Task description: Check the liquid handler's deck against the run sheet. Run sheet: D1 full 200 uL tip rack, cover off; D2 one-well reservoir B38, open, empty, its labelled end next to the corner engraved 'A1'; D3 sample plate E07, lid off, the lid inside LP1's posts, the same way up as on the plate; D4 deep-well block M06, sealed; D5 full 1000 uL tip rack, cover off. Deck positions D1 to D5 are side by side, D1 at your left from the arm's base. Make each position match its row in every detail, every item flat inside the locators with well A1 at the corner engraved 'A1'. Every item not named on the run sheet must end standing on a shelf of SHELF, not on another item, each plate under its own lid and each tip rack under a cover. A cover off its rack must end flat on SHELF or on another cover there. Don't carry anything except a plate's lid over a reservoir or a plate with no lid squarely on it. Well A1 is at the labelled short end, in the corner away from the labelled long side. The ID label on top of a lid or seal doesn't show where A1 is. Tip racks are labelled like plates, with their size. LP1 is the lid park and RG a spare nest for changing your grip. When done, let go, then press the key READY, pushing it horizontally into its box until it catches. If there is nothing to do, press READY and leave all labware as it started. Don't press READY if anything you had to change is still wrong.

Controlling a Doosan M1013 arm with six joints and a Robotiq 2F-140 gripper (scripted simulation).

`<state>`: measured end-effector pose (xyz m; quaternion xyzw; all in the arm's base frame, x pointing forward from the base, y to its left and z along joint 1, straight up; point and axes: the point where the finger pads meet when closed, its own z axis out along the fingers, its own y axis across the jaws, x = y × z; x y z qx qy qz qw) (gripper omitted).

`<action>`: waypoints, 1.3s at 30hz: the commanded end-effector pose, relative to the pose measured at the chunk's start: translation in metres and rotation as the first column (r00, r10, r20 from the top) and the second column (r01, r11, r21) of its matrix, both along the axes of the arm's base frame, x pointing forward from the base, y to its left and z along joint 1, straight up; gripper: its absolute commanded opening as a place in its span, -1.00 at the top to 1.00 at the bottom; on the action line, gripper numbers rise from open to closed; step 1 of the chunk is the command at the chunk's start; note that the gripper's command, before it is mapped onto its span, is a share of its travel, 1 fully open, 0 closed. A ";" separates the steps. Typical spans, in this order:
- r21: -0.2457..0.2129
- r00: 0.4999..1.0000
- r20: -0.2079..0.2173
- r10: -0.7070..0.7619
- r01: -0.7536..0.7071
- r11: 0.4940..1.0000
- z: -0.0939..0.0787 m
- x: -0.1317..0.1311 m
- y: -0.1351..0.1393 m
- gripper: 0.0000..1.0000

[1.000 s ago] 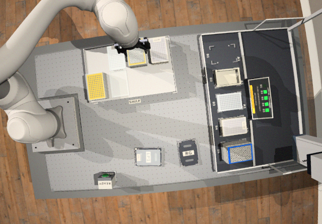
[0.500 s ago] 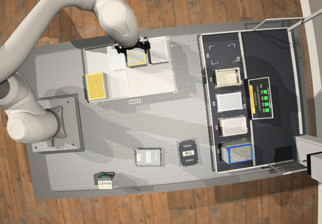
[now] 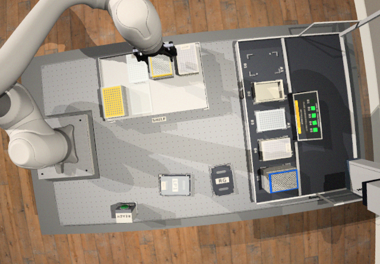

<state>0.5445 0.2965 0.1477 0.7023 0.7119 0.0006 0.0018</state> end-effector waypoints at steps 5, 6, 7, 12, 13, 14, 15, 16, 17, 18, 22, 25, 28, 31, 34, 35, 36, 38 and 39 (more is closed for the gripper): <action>0.001 1.000 0.001 0.000 0.000 1.000 0.009 0.000 0.000 0.80; 0.001 1.000 0.001 0.000 0.000 1.000 0.011 0.000 0.000 0.80; 0.001 1.000 0.001 0.000 0.000 1.000 0.012 0.000 0.000 0.80; 0.001 1.000 0.001 0.000 0.000 1.000 0.021 0.000 0.000 0.80; 0.001 1.000 0.001 0.000 0.000 1.000 0.022 0.000 0.000 0.80; 0.001 1.000 0.001 0.000 0.000 1.000 0.024 0.000 0.000 0.80; 0.001 1.000 0.001 0.000 0.000 1.000 0.026 0.000 0.000 0.80; 0.001 1.000 0.001 0.000 0.000 1.000 0.026 0.000 0.000 0.80; 0.001 1.000 0.001 0.000 0.000 1.000 0.026 0.000 0.000 0.80; 0.001 1.000 0.001 0.000 0.000 1.000 0.027 0.000 0.000 0.80; 0.001 1.000 0.001 0.000 0.000 1.000 0.034 0.000 0.000 0.80; 0.001 1.000 0.001 0.000 0.000 1.000 0.039 0.000 0.000 0.80; 0.001 1.000 0.001 0.000 0.000 1.000 0.044 0.000 0.000 0.80; 0.001 1.000 0.001 0.000 0.000 1.000 0.049 0.000 0.000 0.80; 0.001 1.000 0.001 0.000 0.000 1.000 0.051 0.000 0.000 0.80; 0.001 1.000 0.001 0.000 0.000 1.000 0.052 0.000 0.000 0.80; 0.001 1.000 0.001 0.000 0.000 1.000 0.054 0.000 0.000 0.80; 0.001 1.000 0.001 0.000 0.000 1.000 0.057 0.000 0.000 0.80; 0.001 1.000 0.001 0.000 0.000 1.000 0.059 0.000 0.000 0.80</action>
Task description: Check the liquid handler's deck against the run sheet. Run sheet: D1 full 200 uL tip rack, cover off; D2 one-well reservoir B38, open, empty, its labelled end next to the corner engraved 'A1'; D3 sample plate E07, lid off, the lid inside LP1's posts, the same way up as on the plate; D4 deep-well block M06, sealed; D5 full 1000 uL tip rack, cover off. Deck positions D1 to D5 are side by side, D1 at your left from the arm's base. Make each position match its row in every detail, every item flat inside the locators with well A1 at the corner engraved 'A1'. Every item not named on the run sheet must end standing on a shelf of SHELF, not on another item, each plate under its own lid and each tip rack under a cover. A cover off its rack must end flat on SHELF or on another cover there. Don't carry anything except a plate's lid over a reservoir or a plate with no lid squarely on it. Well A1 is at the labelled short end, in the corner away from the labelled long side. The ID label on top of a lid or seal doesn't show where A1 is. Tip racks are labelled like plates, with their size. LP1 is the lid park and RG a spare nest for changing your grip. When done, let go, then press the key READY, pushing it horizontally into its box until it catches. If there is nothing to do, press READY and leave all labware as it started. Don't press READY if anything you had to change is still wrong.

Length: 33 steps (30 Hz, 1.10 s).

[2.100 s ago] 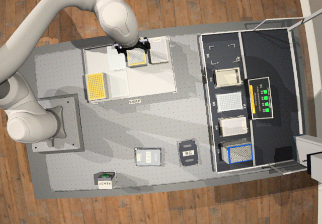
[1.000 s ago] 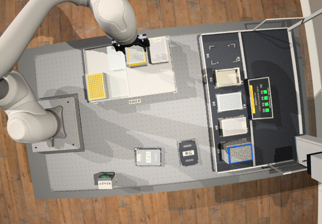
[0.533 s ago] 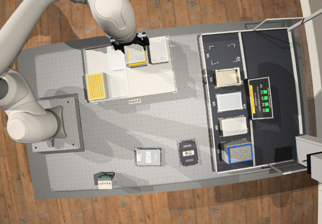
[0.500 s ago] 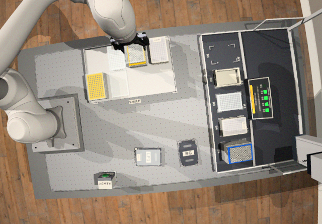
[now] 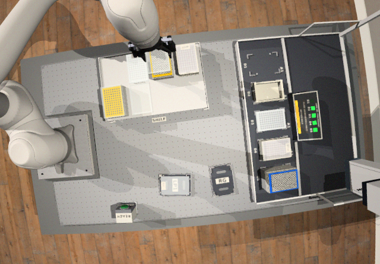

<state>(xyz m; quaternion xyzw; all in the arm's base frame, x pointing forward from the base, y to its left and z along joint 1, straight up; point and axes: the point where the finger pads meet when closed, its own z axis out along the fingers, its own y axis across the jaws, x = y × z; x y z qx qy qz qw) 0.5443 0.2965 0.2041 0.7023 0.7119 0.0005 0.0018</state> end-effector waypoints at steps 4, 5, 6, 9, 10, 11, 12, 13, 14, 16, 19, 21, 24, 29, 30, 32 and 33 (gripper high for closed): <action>0.001 1.000 0.001 0.000 0.000 1.000 0.009 0.000 0.000 0.80; 0.001 1.000 0.001 0.000 0.000 1.000 0.011 0.000 0.000 0.80; 0.001 1.000 0.001 0.000 0.000 1.000 0.013 0.000 0.000 0.80; 0.001 1.000 0.001 0.000 0.000 1.000 0.018 0.000 0.000 0.80; 0.001 1.000 0.001 0.000 0.000 1.000 0.019 0.000 0.000 0.80; 0.001 1.000 0.001 0.000 0.000 1.000 0.019 0.000 0.000 0.80; 0.001 1.000 0.001 0.000 0.000 1.000 0.019 0.000 0.000 0.80; 0.001 1.000 0.001 0.000 0.000 1.000 0.021 0.000 0.000 0.80; 0.001 1.000 0.001 0.000 0.000 1.000 0.023 0.000 0.000 0.80; 0.001 1.000 0.001 0.000 0.000 1.000 0.026 0.000 0.000 0.80; 0.001 1.000 0.001 0.000 0.000 1.000 0.031 0.000 0.000 0.80; 0.001 1.000 0.001 0.000 0.000 1.000 0.034 0.000 0.000 0.80; 0.001 1.000 0.001 0.000 0.000 1.000 0.039 0.000 0.000 0.80; 0.001 1.000 0.001 0.000 0.000 1.000 0.044 0.000 0.000 0.80; 0.001 1.000 0.001 0.000 0.000 1.000 0.046 0.000 0.000 0.80; 0.001 1.000 0.001 0.000 0.000 1.000 0.049 0.000 0.000 0.80; 0.001 1.000 0.001 0.000 0.000 1.000 0.051 0.000 0.000 0.80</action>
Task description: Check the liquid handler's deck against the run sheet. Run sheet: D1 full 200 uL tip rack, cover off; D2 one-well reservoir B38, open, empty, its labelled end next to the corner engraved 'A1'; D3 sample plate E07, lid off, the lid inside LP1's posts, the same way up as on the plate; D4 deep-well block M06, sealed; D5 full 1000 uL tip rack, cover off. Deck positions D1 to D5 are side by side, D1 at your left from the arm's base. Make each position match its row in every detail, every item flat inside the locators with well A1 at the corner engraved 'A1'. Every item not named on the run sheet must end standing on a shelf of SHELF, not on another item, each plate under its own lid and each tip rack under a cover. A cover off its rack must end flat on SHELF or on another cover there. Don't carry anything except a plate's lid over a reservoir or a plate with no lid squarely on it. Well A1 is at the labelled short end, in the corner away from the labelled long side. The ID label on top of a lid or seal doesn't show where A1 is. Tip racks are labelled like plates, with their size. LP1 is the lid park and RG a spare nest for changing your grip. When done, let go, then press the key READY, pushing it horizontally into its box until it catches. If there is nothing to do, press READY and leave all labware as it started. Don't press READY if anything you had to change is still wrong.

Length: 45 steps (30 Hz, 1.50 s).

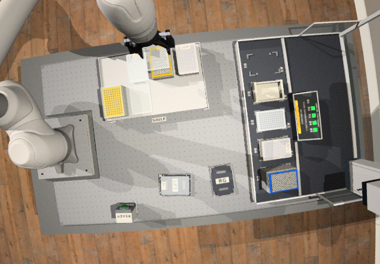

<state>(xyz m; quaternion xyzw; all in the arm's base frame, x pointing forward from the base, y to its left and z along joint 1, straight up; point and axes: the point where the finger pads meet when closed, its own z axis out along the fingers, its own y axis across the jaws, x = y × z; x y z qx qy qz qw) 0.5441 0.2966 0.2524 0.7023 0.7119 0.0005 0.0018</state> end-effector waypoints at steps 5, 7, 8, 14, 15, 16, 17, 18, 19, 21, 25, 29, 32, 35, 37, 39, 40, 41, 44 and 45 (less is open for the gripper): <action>0.001 1.000 0.001 0.000 0.000 1.000 0.011 0.000 0.000 0.80; 0.001 1.000 0.001 0.000 0.000 1.000 0.014 0.000 0.000 0.80; 0.001 1.000 0.001 0.000 0.000 1.000 0.016 0.000 0.000 0.80; 0.001 1.000 0.001 0.000 0.000 1.000 0.023 0.000 0.000 0.80; 0.001 1.000 0.001 0.000 0.000 1.000 0.024 0.000 0.000 0.80; 0.001 1.000 0.001 0.000 0.000 1.000 0.026 0.000 0.000 0.80; 0.001 1.000 0.001 0.000 0.000 1.000 0.028 0.000 0.000 0.80; 0.001 1.000 0.001 0.000 0.000 1.000 0.029 0.000 0.000 0.80; 0.001 1.000 0.001 0.000 0.000 1.000 0.031 0.000 0.000 0.80; 0.001 1.000 0.001 0.000 0.000 1.000 0.034 0.000 0.000 0.80; 0.001 1.000 0.001 0.000 0.000 1.000 0.037 0.000 0.000 0.80; 0.001 1.000 0.001 0.000 0.000 1.000 0.037 0.000 0.000 0.80; 0.001 1.000 0.001 0.000 0.000 1.000 0.037 0.000 0.000 0.80; 0.001 1.000 0.001 0.000 0.000 1.000 0.037 0.000 -0.015 0.80; 0.001 1.000 0.001 0.000 0.000 1.000 0.037 0.000 -0.025 0.80; 0.001 1.000 0.001 0.000 0.000 1.000 0.037 0.000 -0.035 0.80; 0.001 1.000 0.001 0.000 0.000 1.000 0.037 0.000 -0.040 0.80; 0.001 1.000 0.001 0.000 0.000 1.000 0.037 0.000 -0.045 0.80; 0.001 1.000 0.001 0.000 0.000 1.000 0.037 -0.001 -0.060 0.80; 0.001 1.000 0.001 0.000 0.000 1.000 0.037 -0.001 -0.065 0.80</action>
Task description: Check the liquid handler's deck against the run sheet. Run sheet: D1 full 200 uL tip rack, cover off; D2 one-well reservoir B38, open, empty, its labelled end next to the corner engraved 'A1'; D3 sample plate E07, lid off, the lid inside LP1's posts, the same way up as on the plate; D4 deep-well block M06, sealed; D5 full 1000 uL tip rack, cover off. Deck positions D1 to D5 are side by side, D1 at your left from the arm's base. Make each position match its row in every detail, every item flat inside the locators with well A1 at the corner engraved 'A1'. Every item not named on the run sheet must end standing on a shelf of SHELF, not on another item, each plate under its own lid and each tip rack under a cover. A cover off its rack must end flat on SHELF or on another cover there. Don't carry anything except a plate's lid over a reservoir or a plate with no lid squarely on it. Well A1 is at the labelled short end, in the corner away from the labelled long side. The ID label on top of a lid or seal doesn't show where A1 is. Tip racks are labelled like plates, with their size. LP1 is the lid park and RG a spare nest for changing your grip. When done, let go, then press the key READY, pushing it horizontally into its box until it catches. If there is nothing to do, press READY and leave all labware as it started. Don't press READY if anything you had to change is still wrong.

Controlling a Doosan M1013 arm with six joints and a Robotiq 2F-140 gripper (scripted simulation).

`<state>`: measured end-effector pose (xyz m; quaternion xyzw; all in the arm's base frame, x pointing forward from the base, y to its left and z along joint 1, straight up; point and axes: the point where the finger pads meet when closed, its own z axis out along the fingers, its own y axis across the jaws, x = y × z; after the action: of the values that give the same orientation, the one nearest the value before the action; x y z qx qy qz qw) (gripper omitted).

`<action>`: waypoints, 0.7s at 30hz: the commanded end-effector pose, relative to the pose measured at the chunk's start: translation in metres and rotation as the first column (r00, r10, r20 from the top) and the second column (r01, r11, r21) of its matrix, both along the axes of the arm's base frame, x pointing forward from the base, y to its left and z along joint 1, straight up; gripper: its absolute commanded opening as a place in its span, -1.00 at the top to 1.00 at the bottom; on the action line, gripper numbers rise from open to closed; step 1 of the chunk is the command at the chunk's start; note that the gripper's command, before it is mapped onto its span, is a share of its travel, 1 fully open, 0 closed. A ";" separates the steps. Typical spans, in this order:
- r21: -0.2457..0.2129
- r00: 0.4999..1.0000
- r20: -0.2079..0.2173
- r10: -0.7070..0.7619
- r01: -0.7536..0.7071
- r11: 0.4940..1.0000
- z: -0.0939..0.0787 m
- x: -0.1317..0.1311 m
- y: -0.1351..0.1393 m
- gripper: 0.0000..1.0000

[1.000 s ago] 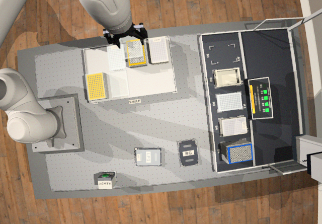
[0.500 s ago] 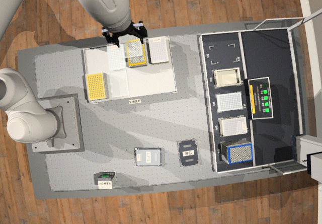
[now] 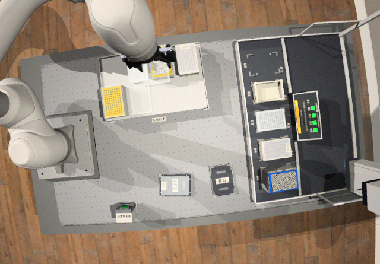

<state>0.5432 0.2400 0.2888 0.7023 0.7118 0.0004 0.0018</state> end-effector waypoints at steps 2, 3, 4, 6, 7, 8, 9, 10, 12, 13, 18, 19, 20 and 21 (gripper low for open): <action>0.001 1.000 0.001 0.000 0.000 1.000 0.001 0.000 -0.008 0.80; 0.001 1.000 0.001 0.000 0.000 1.000 0.001 0.000 -0.013 0.80; 0.001 1.000 0.001 0.000 0.000 1.000 0.001 0.000 -0.018 0.80; 0.001 1.000 0.001 0.000 0.000 1.000 0.001 0.000 -0.028 0.80; 0.001 1.000 0.001 0.000 0.000 1.000 0.001 0.000 -0.033 0.80; 0.001 1.000 0.001 0.000 0.000 1.000 0.001 0.000 -0.038 0.80; 0.001 1.000 0.001 0.000 0.000 1.000 0.001 0.000 -0.043 0.80; 0.001 1.000 0.001 0.000 0.000 1.000 0.001 0.000 -0.048 0.80; 0.001 1.000 0.001 0.000 0.000 1.000 0.001 0.000 -0.058 0.80; 0.001 1.000 0.001 0.000 0.000 1.000 0.001 0.000 -0.063 0.80; 0.001 1.000 0.001 0.000 0.000 1.000 0.001 -0.001 -0.083 0.80; 0.001 1.000 0.001 0.000 0.000 1.000 0.001 -0.001 -0.083 0.80; 0.001 1.000 0.001 0.000 0.000 1.000 0.001 -0.001 -0.088 0.80; 0.001 1.000 0.001 0.000 0.000 1.000 0.001 -0.001 -0.093 0.80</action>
<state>0.5422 0.1538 0.2889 0.7023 0.7119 0.0004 0.0018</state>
